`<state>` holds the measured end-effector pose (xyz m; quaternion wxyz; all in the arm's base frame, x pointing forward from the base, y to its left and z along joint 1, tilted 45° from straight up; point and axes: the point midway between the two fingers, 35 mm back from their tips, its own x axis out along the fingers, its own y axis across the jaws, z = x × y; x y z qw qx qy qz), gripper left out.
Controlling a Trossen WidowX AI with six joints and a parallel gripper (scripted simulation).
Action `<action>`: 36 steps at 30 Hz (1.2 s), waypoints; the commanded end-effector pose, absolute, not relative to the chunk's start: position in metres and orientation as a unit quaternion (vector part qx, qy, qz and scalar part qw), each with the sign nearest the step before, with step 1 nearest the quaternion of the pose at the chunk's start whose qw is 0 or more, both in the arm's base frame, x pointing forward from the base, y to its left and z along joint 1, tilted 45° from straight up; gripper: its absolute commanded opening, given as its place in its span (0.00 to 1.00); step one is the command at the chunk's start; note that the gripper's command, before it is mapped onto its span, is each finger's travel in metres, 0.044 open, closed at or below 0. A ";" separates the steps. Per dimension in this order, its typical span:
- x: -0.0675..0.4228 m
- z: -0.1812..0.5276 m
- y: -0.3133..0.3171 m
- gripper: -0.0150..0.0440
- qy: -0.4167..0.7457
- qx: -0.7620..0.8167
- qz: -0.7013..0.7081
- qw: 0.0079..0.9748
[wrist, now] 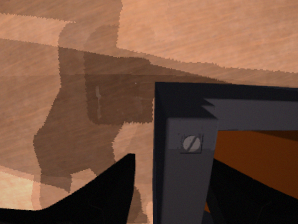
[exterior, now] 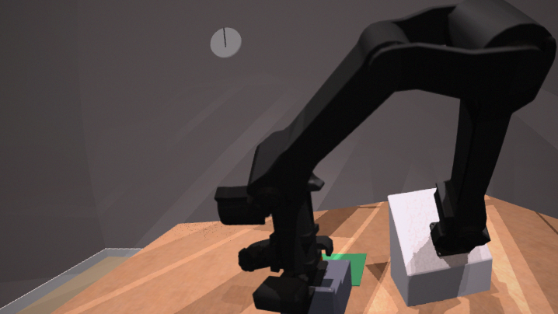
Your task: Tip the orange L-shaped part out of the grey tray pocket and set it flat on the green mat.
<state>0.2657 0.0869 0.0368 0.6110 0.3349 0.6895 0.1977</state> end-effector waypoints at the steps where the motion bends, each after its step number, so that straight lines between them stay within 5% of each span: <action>1: 0.268 0.047 0.086 0.56 0.688 0.335 0.198 0.612; 14: 0.269 0.107 0.011 0.56 0.690 0.334 0.195 0.612; 36: 0.270 0.106 0.010 0.56 0.686 0.341 0.191 0.614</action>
